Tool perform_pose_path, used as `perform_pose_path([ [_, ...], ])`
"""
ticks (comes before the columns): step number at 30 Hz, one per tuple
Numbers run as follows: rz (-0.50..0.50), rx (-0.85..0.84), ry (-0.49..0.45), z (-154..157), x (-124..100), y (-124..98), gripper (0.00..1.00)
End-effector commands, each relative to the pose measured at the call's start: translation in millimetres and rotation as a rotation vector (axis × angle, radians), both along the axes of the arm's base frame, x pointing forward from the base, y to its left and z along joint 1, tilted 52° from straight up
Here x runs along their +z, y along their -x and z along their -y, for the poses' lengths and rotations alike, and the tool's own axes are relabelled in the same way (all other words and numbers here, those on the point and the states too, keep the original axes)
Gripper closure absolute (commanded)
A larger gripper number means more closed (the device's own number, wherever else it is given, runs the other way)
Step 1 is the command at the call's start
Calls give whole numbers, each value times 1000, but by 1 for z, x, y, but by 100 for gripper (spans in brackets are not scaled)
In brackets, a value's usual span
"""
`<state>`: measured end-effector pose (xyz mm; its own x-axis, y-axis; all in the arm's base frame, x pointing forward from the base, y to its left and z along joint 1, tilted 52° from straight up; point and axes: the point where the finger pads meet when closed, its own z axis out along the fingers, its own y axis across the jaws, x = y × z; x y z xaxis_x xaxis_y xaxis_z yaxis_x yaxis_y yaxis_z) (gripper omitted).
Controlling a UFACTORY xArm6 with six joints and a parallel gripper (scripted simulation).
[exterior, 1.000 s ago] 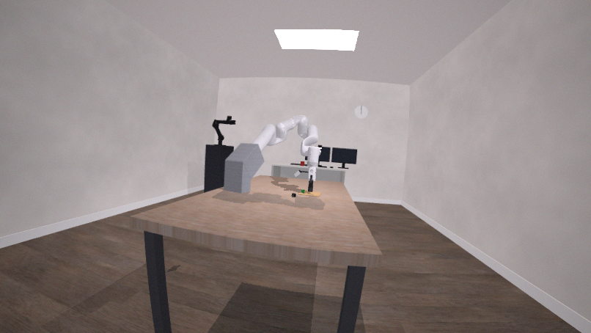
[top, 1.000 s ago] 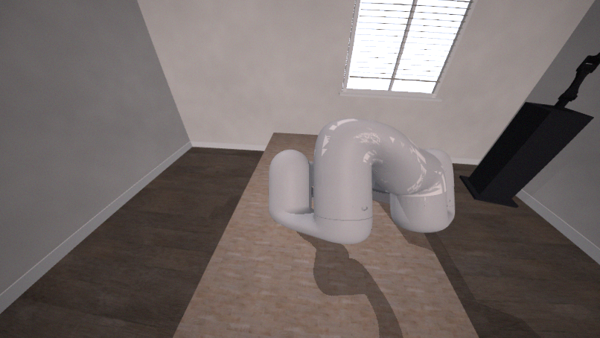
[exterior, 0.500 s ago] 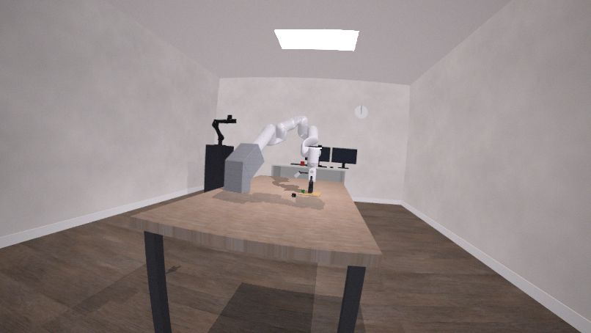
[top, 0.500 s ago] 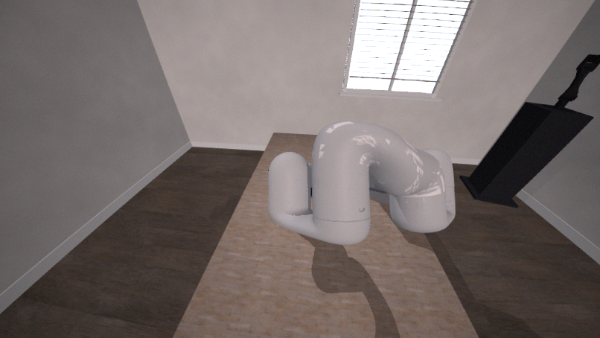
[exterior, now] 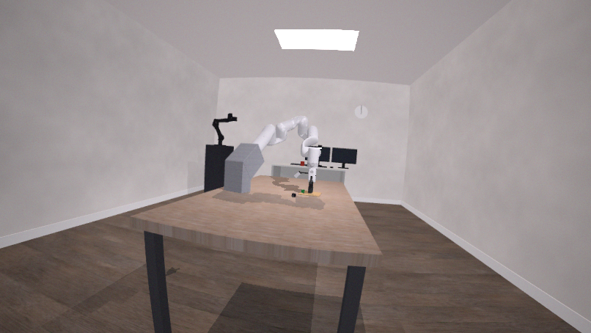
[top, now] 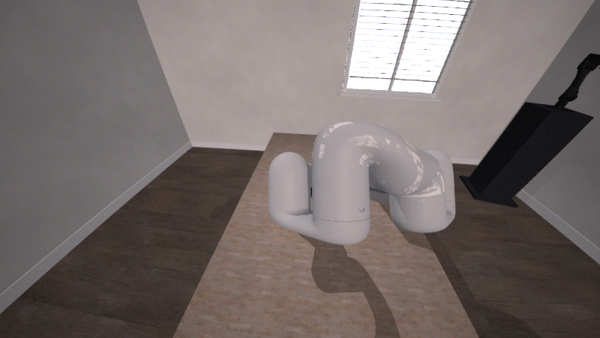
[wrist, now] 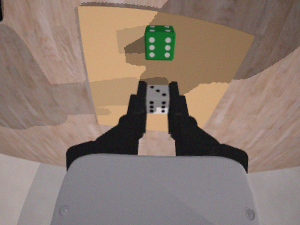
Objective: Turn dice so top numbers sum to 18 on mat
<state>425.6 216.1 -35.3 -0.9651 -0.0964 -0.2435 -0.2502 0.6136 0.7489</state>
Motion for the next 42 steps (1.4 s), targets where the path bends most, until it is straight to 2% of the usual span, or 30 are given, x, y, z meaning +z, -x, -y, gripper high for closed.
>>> perform_pose_path([
  [1, 2, -2, 0, 1, 1, -1, 85],
  [42, 2, -2, 0, -3, -2, -1, 85],
])
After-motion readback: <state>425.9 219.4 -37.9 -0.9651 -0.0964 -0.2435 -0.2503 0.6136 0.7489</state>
